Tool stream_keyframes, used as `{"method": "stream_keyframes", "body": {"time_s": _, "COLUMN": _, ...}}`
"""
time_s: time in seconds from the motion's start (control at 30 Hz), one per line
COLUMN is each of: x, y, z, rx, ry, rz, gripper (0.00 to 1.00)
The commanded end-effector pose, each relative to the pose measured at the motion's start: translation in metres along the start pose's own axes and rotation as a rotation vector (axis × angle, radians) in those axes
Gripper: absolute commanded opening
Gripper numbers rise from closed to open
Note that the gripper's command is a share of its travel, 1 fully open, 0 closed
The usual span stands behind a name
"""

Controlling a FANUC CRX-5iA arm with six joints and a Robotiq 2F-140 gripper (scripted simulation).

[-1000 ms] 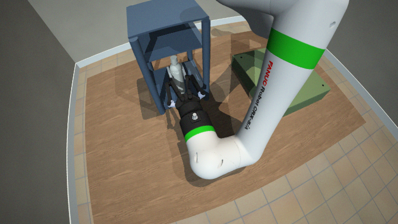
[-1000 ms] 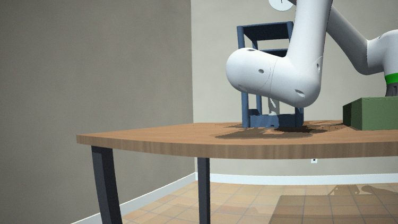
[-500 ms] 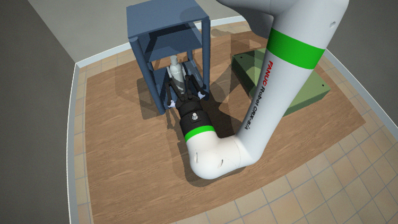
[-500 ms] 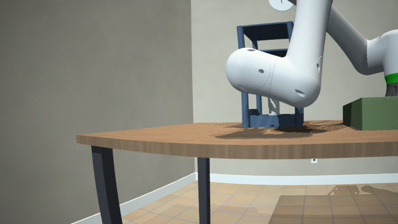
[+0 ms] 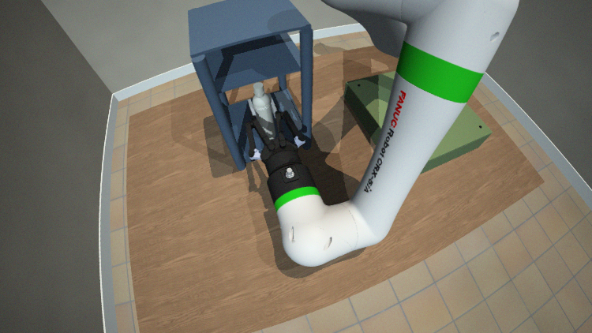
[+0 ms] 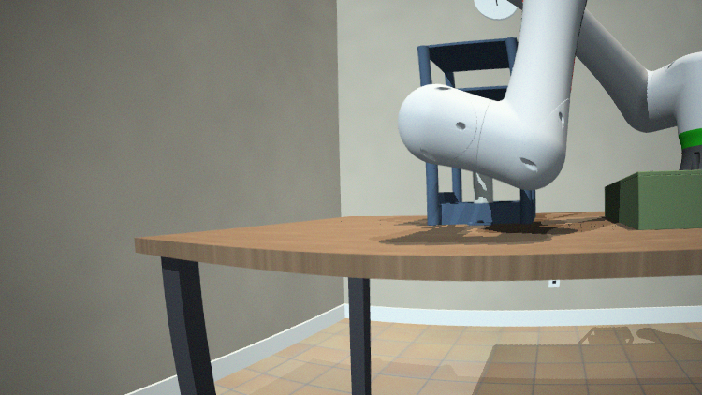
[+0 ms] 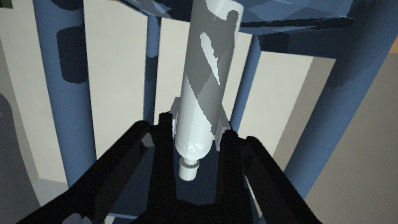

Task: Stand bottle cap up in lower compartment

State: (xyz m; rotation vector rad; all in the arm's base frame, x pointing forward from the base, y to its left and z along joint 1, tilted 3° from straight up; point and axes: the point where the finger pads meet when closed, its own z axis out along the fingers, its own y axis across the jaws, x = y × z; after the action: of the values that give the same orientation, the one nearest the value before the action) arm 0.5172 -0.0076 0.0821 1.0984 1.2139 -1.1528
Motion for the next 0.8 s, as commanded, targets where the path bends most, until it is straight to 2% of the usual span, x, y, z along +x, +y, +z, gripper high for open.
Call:
{"method": "stream_keyframes", "body": {"time_s": 0.0, "x": -0.0001, "y": 0.0001, "z": 0.0, "rx": 0.0, "ry": 0.0, "rz": 0.0, "gripper": 0.0}}
{"method": "stream_keyframes", "body": {"time_s": 0.07, "x": -0.0001, "y": 0.0001, "z": 0.0, "rx": 0.0, "ry": 0.0, "rz": 0.0, "gripper": 0.0}}
{"method": "stream_keyframes", "body": {"time_s": 0.1, "x": -0.0001, "y": 0.0001, "z": 0.0, "rx": 0.0, "ry": 0.0, "rz": 0.0, "gripper": 0.08}}
{"method": "stream_keyframes", "body": {"time_s": 0.17, "x": -0.0001, "y": 0.0001, "z": 0.0, "rx": 0.0, "ry": 0.0, "rz": 0.0, "gripper": 0.08}}
{"method": "stream_keyframes", "body": {"time_s": 0.2, "x": -0.0001, "y": 0.0001, "z": 0.0, "rx": 0.0, "ry": 0.0, "rz": 0.0, "gripper": 0.15}}
{"method": "stream_keyframes", "body": {"time_s": 0.27, "x": -0.0001, "y": 0.0001, "z": 0.0, "rx": 0.0, "ry": 0.0, "rz": 0.0, "gripper": 0.15}}
{"method": "stream_keyframes", "body": {"time_s": 0.3, "x": -0.0001, "y": 0.0001, "z": 0.0, "rx": 0.0, "ry": 0.0, "rz": 0.0, "gripper": 0.23}}
{"method": "stream_keyframes", "body": {"time_s": 0.37, "x": -0.0001, "y": 0.0001, "z": 0.0, "rx": 0.0, "ry": 0.0, "rz": 0.0, "gripper": 0.23}}
{"method": "stream_keyframes", "body": {"time_s": 0.4, "x": -0.0001, "y": 0.0001, "z": 0.0, "rx": 0.0, "ry": 0.0, "rz": 0.0, "gripper": 0.3}}
{"method": "stream_keyframes", "body": {"time_s": 0.47, "x": -0.0001, "y": 0.0001, "z": 0.0, "rx": 0.0, "ry": 0.0, "rz": 0.0, "gripper": 0.3}}
{"method": "stream_keyframes", "body": {"time_s": 0.5, "x": -0.0001, "y": 0.0001, "z": 0.0, "rx": 0.0, "ry": 0.0, "rz": 0.0, "gripper": 0.38}}
{"method": "stream_keyframes", "body": {"time_s": 0.77, "x": -0.0001, "y": 0.0001, "z": 0.0, "rx": 0.0, "ry": 0.0, "rz": 0.0, "gripper": 0.38}}
